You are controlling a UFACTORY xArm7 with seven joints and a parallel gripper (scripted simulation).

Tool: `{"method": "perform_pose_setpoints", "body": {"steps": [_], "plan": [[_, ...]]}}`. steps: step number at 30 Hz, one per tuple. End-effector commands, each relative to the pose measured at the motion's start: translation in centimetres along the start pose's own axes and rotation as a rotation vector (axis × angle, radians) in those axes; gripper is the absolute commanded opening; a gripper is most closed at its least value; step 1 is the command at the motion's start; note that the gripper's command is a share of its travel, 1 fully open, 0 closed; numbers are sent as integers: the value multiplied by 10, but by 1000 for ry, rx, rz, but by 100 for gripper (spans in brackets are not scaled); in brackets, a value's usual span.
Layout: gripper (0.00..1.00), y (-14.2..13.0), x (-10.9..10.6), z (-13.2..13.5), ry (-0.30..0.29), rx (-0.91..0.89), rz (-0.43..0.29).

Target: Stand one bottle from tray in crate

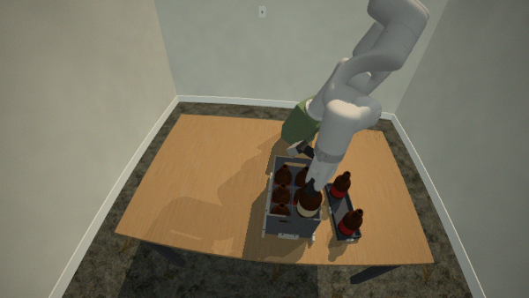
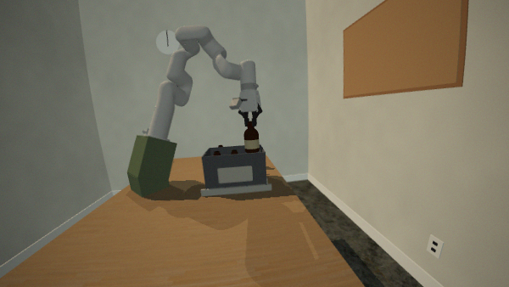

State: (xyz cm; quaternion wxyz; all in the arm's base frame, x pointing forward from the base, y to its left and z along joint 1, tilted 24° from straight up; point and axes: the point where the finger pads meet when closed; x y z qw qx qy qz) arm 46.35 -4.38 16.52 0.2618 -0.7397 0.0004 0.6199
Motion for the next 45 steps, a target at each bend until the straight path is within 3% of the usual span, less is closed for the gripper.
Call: {"method": "perform_pose_setpoints", "body": {"steps": [1, 45], "plan": [[0, 0, -1, -2, 5, 0, 0], [0, 0, 34, -2, 5, 0, 0]]}}
Point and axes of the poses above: the point where the finger pads meet when closed, its own x axis out along the fingers, its own z axis across the jaws, y = z × x, and after that the axes turned 10 degrees about -x, right-handed
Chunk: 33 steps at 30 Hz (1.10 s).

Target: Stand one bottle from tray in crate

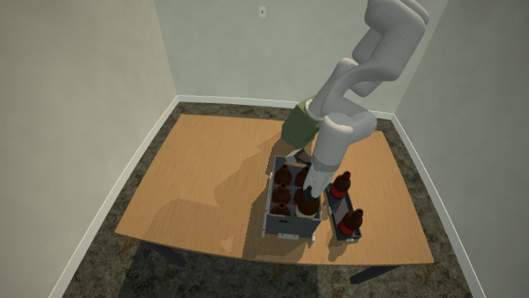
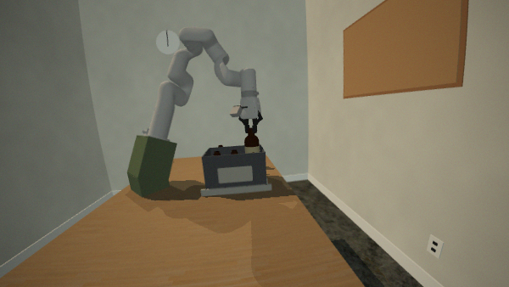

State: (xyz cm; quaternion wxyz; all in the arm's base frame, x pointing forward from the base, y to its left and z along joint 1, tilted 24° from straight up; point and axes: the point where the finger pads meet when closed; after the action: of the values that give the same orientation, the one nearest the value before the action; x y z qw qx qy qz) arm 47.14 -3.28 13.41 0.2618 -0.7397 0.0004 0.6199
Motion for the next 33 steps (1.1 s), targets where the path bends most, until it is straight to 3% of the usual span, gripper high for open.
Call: {"method": "perform_pose_setpoints", "body": {"steps": [1, 33], "plan": [[0, 0, 0, -2, 5, 0, 0], [0, 0, 5, -2, 5, 0, 0]]}}
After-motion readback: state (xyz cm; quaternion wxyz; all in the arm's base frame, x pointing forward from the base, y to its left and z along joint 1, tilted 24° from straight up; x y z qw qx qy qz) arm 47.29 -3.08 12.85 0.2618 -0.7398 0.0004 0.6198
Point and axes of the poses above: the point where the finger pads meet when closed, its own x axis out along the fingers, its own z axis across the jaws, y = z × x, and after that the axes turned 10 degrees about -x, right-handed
